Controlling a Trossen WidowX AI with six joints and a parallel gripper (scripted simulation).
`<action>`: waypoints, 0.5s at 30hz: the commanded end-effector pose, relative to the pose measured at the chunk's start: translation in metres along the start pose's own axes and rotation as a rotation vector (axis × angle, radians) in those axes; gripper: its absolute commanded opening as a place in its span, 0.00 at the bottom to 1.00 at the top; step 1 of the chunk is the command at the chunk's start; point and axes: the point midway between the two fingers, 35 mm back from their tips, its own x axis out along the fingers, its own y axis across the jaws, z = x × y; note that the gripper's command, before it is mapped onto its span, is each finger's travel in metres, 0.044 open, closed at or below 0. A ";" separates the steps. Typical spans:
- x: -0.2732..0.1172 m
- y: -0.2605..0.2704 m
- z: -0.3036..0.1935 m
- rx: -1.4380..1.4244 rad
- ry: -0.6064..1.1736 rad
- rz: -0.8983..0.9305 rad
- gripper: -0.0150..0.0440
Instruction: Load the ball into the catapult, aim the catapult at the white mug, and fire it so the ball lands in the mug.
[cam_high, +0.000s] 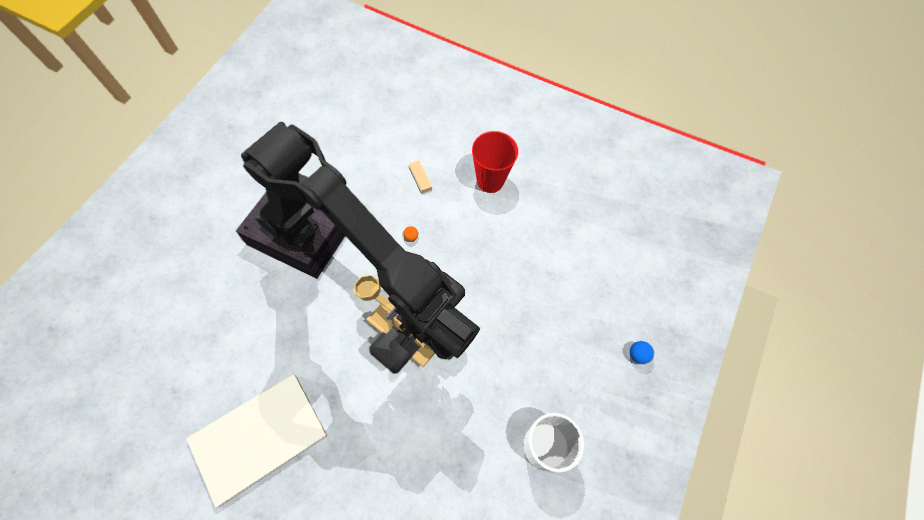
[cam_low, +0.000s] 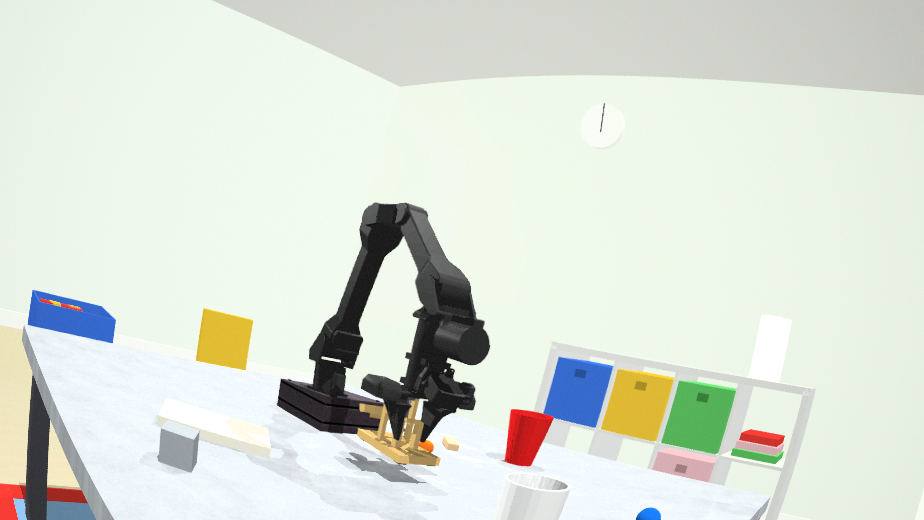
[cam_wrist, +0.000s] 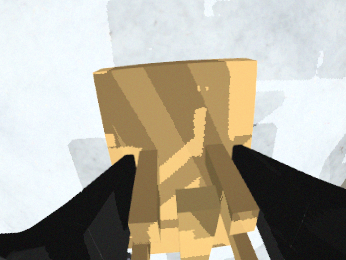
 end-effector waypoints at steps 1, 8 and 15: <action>-0.010 0.000 0.004 0.000 -0.018 0.000 0.25; 0.000 0.000 0.005 0.000 -0.018 0.000 0.25; 0.011 0.000 0.005 0.000 -0.017 0.001 0.25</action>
